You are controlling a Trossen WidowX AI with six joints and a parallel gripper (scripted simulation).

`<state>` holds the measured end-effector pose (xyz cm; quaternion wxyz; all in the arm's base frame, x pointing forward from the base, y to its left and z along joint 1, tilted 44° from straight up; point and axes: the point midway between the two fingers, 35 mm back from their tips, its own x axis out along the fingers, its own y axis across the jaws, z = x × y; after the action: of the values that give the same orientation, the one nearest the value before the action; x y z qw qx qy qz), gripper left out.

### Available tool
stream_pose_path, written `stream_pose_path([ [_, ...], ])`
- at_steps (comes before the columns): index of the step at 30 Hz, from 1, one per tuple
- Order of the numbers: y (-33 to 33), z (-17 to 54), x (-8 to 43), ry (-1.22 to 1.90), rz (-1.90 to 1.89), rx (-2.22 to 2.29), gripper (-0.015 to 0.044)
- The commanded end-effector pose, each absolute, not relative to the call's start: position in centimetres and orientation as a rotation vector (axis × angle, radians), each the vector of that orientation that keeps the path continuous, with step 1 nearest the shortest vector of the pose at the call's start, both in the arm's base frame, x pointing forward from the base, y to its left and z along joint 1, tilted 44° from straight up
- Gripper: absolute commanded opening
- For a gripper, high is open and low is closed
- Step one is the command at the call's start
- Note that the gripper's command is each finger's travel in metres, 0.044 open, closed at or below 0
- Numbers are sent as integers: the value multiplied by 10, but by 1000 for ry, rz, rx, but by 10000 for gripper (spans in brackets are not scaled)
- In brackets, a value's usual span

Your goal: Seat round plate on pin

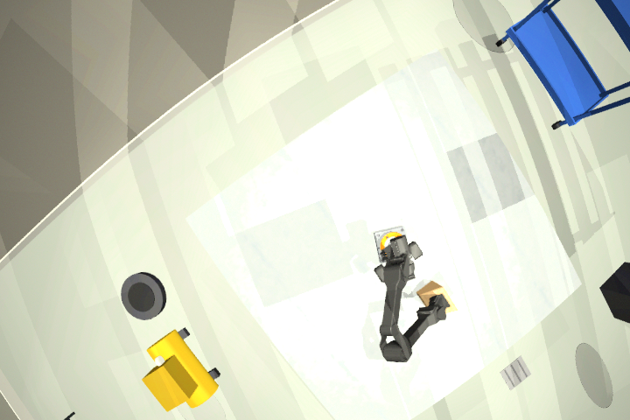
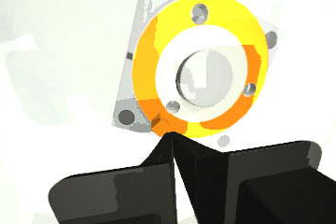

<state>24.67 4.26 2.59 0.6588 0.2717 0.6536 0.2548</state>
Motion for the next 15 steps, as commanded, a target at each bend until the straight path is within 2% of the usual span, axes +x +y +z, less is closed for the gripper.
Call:
stream_pose_path([
  [1,45,32,254,1464,581,611,0],
  [15,50,43,268,1463,581,611,0],
])
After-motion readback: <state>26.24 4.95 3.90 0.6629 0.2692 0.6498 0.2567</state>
